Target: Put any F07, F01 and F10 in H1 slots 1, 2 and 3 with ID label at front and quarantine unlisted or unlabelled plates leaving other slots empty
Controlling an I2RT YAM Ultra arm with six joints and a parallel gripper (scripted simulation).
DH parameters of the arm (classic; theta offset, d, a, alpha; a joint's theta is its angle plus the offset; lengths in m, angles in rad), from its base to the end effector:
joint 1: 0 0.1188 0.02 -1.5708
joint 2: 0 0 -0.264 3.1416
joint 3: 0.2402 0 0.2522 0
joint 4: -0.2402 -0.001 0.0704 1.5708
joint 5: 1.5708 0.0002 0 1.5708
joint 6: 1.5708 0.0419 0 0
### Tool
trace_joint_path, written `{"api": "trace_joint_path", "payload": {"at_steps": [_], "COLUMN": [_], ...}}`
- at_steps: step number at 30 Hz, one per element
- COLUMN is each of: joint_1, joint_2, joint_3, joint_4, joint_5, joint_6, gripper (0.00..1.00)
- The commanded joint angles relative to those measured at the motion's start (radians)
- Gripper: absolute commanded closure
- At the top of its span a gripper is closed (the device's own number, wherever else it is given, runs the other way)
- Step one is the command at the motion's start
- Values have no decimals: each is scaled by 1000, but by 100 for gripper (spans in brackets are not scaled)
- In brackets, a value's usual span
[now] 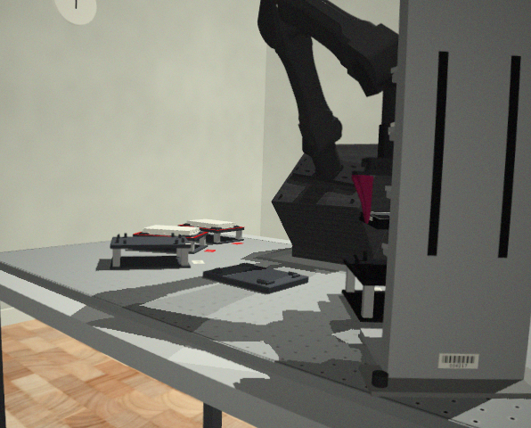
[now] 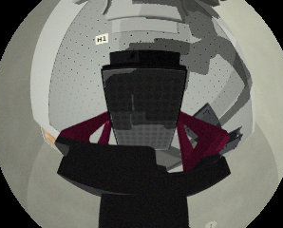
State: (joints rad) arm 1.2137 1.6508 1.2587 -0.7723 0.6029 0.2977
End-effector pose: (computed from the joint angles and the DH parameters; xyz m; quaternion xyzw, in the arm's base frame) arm 0.1373 0.3028 0.2473 -0.3598 0.8654 -0.0795 0.3397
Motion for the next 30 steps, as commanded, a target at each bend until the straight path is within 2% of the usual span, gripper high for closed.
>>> {"api": "trace_joint_path", "payload": {"at_steps": [1, 21, 30], "joint_1": [4, 2, -9], "joint_2": [-7, -17, -10], "joint_3": [3, -11, -23], "joint_4": [6, 11, 37], "joint_5": [0, 0, -5], "joint_6": [-4, -6, -18], "gripper": [14, 14, 14]}}
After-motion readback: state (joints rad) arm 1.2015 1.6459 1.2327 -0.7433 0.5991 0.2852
